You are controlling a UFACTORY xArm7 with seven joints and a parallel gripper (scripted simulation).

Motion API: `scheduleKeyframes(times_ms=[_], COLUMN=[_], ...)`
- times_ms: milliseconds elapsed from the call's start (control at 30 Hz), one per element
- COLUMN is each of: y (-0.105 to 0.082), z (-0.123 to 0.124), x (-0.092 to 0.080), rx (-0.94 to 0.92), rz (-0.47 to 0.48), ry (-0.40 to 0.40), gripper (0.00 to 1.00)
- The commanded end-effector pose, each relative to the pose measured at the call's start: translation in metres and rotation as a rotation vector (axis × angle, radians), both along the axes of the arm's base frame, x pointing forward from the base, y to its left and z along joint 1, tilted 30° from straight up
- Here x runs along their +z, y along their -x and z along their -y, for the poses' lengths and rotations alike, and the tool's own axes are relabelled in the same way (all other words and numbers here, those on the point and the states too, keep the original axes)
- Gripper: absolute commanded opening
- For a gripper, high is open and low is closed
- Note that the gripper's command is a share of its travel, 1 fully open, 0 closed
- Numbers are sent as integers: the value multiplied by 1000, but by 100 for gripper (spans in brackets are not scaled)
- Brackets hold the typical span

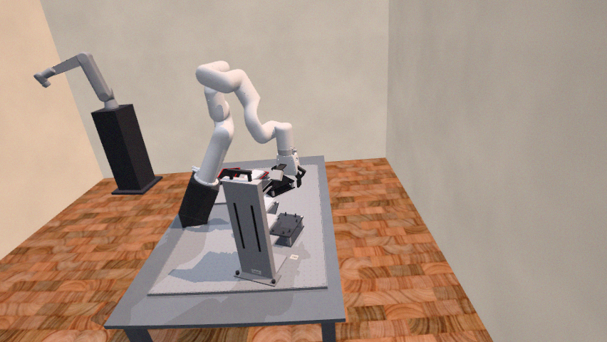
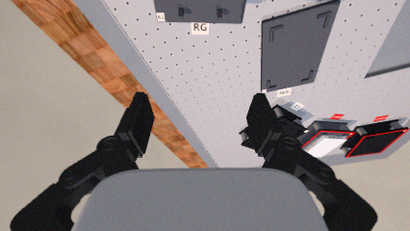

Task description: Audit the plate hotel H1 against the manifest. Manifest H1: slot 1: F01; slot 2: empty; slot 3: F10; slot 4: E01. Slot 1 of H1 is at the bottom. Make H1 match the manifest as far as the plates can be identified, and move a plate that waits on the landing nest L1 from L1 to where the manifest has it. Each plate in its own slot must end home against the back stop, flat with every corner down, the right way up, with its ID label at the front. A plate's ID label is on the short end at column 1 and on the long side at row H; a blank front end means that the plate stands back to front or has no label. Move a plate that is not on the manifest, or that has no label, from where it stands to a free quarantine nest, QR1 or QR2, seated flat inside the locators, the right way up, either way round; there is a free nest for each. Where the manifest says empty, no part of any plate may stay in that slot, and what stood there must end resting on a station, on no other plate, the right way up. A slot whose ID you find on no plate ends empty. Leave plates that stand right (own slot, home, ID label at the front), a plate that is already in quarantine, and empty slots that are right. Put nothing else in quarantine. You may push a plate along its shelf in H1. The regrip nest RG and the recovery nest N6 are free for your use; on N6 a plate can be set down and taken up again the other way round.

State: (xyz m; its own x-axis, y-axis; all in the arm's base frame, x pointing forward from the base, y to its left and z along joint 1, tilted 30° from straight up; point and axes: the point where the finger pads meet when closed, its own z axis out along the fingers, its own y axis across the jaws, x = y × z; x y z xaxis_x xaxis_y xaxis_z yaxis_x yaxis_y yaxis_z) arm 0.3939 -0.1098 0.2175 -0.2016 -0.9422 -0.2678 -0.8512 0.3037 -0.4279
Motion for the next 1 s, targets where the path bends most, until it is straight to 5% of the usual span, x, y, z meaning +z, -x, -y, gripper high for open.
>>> scheduleKeyframes(times_ms=[0,333,967], y=[-3,-3,-3], z=[0,0,0], x=[-3,-3,-2], rx=[-1,-1,-122], rz=[4,4,-82], ry=[0,0,241], gripper=[100,100,100])
